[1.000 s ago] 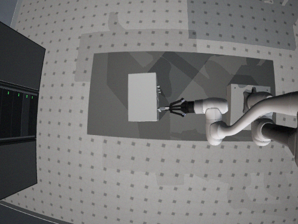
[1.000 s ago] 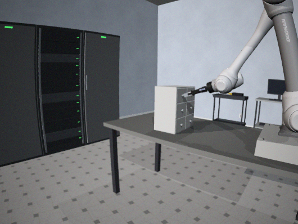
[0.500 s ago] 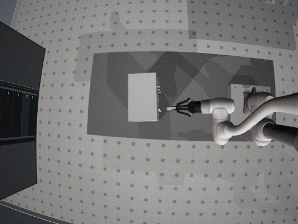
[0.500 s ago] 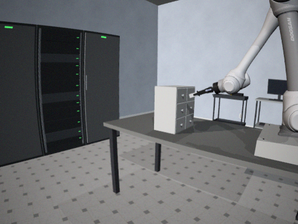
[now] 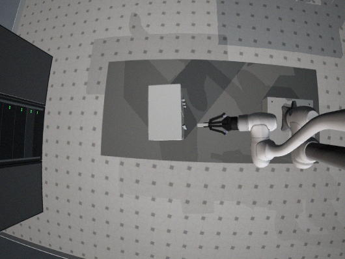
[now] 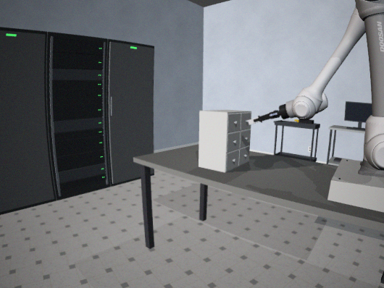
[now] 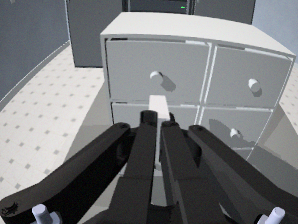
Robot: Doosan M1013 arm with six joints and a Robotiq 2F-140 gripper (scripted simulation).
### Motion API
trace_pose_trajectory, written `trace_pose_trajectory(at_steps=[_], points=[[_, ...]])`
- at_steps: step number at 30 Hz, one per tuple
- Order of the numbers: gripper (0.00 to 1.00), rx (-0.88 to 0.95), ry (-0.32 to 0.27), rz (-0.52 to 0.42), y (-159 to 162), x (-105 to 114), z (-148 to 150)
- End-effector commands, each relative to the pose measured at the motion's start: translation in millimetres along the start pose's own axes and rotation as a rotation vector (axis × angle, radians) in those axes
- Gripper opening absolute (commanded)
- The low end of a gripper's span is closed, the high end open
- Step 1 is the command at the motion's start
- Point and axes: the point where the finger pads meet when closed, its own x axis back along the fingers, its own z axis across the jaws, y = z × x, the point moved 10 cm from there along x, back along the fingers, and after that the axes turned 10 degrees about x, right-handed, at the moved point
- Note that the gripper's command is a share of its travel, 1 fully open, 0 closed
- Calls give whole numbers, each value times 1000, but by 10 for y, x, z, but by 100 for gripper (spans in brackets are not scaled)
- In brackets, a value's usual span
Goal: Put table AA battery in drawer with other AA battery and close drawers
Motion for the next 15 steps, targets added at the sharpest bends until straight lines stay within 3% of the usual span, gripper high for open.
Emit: trace_pose_trajectory(at_steps=[1,6,15], points=[[0,0,0,0,-6,154,1],[0,0,0,0,-11,302,2],[0,0,-1,-5,-18,312,3]])
